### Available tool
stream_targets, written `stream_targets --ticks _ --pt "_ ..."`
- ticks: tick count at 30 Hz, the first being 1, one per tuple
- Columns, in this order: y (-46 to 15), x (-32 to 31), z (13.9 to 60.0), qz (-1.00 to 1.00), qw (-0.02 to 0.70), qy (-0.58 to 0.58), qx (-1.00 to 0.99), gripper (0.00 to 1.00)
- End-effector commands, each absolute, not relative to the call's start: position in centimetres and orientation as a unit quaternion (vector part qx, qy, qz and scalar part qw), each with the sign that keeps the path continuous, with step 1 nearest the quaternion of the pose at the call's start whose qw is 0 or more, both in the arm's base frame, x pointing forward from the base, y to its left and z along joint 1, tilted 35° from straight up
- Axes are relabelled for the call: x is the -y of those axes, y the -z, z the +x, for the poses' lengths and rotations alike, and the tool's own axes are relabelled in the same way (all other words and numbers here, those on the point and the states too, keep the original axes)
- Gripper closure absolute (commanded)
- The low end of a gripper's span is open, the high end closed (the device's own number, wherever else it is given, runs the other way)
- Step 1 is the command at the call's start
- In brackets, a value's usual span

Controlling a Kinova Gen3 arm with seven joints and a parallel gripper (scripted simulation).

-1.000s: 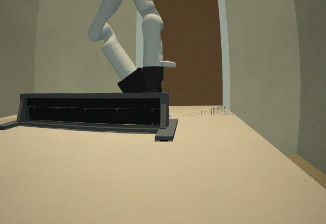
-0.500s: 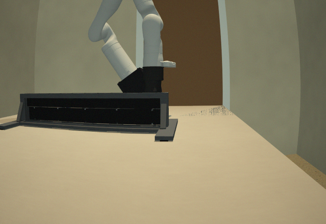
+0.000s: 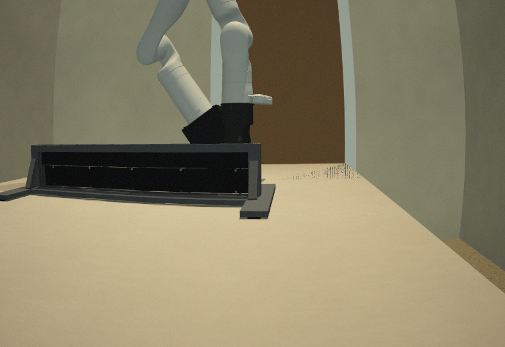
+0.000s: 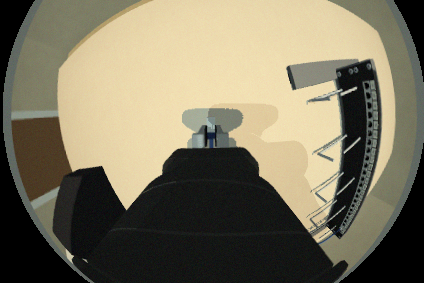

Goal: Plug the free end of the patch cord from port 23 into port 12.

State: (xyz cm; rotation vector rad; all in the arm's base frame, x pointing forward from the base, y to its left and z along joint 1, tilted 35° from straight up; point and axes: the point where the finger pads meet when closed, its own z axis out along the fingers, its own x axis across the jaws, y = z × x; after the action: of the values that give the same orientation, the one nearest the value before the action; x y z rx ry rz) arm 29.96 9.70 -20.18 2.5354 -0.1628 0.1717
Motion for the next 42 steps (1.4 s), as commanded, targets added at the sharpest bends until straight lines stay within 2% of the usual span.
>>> stream_targets --ticks 1,42 --pt "20.3 -9.9 30.1 0.953 0.29 -0.067 0.067 1.0" --pt "16.9 -12.3 29.6 0.952 0.29 -0.066 0.067 1.0"
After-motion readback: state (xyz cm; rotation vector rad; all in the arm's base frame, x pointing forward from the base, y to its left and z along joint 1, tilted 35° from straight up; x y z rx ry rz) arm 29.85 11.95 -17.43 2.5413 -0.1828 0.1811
